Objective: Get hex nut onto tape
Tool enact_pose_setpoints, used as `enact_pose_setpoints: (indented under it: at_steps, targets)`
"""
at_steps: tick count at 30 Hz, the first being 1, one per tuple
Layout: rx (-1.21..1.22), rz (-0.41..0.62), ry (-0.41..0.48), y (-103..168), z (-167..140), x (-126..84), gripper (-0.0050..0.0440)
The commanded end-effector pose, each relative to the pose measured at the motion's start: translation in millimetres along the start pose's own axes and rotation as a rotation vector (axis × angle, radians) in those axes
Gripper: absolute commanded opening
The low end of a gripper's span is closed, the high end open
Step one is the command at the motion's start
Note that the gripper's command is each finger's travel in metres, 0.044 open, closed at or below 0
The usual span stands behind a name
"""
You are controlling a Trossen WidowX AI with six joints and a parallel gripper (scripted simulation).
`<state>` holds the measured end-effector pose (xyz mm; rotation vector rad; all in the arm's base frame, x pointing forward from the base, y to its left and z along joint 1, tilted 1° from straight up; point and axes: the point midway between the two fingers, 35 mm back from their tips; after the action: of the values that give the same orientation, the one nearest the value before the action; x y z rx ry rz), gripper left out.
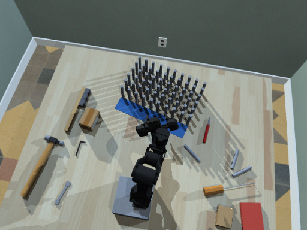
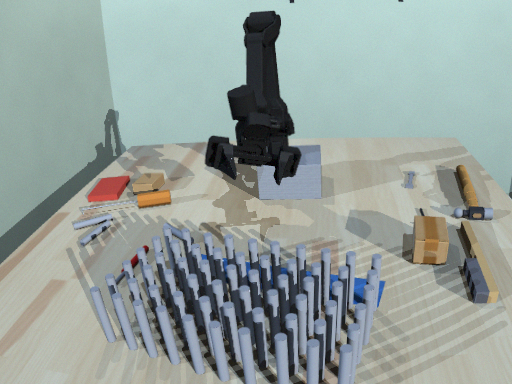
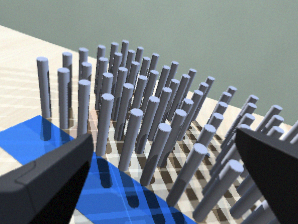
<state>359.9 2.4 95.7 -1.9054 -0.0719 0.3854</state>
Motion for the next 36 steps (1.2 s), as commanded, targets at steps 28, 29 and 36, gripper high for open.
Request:
enact_pose_setpoints:
  at_steps: [28, 29, 36]
  targets:
    - [0.134, 0.202, 0.308, 22.4, -43.6, 3.4, 0.0400]
    - [0.134, 0.202, 0.308, 22.4, -43.6, 3.4, 0.0400]
    - [0.134, 0.202, 0.308, 22.4, -43.6, 3.4, 0.0400]
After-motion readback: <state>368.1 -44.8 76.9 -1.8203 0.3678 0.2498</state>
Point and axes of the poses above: the point midway between the two fingers, 35 mm back from their tips, its own x axis out along the fingers, its own z axis across the jaws, y = z × x, and after that the axes turned 2 degrees about -x, right-handed
